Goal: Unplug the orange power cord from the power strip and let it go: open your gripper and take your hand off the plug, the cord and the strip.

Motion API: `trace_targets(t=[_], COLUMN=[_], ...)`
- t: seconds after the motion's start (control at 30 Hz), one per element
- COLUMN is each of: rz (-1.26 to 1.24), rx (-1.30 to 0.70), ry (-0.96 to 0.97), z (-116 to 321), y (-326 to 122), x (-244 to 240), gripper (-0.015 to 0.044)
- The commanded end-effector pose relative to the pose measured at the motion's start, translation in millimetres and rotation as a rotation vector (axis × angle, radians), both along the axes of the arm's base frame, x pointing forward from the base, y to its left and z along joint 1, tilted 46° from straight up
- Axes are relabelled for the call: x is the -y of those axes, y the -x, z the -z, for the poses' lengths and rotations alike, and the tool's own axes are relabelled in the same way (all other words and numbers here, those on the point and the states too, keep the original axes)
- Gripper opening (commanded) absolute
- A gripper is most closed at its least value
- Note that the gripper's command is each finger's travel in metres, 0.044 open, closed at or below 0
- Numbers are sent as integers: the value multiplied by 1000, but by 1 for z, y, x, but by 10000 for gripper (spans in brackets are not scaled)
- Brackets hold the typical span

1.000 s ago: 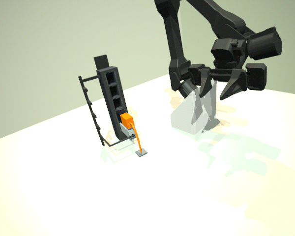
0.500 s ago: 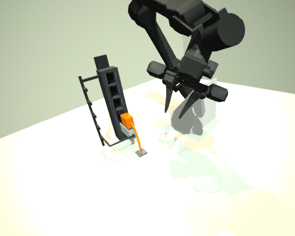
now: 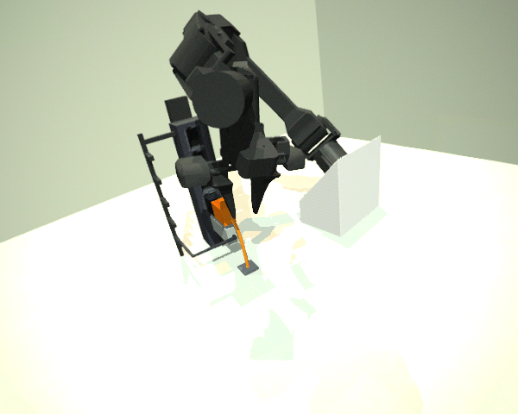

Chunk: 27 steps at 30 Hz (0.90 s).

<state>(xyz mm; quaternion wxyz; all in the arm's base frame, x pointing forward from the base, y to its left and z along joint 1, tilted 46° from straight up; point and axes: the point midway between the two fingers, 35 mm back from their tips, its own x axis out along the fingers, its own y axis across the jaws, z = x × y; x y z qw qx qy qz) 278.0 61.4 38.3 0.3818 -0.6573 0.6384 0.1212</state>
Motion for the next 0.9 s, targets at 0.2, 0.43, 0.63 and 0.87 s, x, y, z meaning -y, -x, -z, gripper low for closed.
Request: trace_targets(t=[0.2, 0.43, 0.63, 0.87], rz=[-14, -14, -14, -14], rx=[-199, -199, -200, -200], ry=[-41, -41, -41, -41], z=[-21, -23, -30, -38], y=[-4, -4, -3, -1], x=[28, 31, 37, 45], gripper=[160, 160, 160, 160])
